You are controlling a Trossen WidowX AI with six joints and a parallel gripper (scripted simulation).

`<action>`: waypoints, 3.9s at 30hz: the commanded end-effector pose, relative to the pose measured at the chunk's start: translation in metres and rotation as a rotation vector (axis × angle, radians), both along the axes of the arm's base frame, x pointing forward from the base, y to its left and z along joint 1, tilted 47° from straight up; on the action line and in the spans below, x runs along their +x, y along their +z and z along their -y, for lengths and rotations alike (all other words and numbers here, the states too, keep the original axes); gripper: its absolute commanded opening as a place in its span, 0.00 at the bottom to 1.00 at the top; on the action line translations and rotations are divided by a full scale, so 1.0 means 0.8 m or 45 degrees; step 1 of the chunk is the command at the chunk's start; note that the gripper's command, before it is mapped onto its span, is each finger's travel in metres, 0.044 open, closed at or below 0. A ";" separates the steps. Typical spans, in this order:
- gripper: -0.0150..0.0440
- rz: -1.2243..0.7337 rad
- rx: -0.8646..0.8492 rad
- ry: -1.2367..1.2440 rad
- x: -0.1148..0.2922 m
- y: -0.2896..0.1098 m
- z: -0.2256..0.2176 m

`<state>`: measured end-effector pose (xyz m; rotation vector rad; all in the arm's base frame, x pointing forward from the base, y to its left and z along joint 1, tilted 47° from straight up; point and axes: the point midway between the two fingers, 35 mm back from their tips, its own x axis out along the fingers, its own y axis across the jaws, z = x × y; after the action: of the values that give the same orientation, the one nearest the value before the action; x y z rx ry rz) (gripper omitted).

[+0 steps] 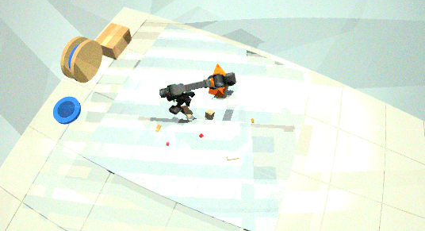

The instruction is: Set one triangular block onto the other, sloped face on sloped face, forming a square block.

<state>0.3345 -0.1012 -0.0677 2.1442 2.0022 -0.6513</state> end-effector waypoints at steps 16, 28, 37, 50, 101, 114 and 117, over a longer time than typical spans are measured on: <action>0.25 0.567 -0.176 0.209 -0.002 -0.002 -0.002; 0.25 1.020 -0.335 0.417 -0.004 -0.002 -0.004; 0.25 1.349 -0.463 0.597 -0.005 0.000 -0.005; 0.25 1.798 -0.655 0.893 -0.008 0.006 -0.008; 0.25 1.956 -0.731 1.034 -0.168 0.163 -0.041; 0.25 1.960 -0.723 1.028 -0.208 0.186 -0.066; 0.25 1.955 -0.727 1.032 -0.203 0.176 -0.073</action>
<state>0.1713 -0.0488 0.0791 0.7206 1.2182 0.4444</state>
